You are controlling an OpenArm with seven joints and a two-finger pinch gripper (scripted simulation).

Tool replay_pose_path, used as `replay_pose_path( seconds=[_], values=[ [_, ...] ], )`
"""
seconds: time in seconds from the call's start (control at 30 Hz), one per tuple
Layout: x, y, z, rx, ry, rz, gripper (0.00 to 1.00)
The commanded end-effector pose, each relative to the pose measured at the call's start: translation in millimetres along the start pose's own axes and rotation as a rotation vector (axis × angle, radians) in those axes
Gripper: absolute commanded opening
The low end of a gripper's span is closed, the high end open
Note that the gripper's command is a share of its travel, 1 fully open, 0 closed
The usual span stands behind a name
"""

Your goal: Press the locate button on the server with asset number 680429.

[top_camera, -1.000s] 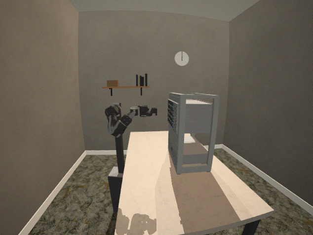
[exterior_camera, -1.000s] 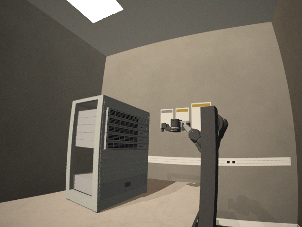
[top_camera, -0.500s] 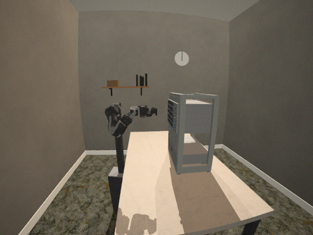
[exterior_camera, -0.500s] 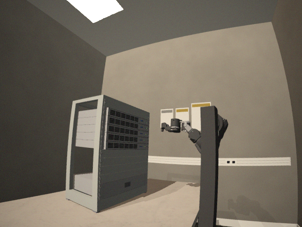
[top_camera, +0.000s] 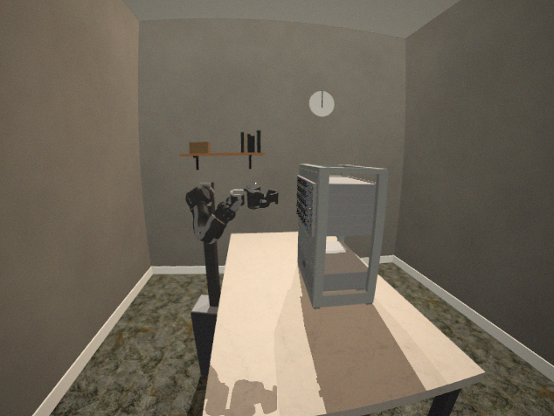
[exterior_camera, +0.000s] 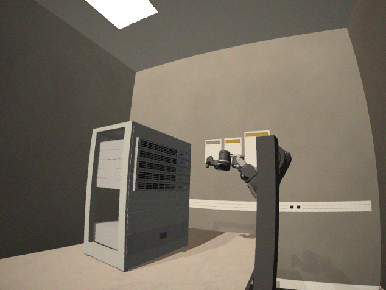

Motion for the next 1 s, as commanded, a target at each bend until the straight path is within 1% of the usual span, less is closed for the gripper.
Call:
replay_pose_path(
  seconds=[0.0,0.43,0.5,0.97],
  values=[
    [1.6,-1.5,-0.4,0.001,0.007,0.033,0.00],
    [1.6,-1.5,-0.4,0.002,0.007,0.310,0.00],
    [1.6,-1.5,-0.4,0.002,0.007,0.310,0.00],
    [1.6,-1.5,-0.4,0.003,0.007,0.637,0.00]
  ],
)
Point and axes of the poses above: the point where the finger pads meet when closed, its own z axis out along the fingers, its own x axis across the jaws, y = z × x, the point moved 1 cm from there along -z, back along the fingers, and after that the axes turned 15 degrees about -z, right-handed, at the moved point
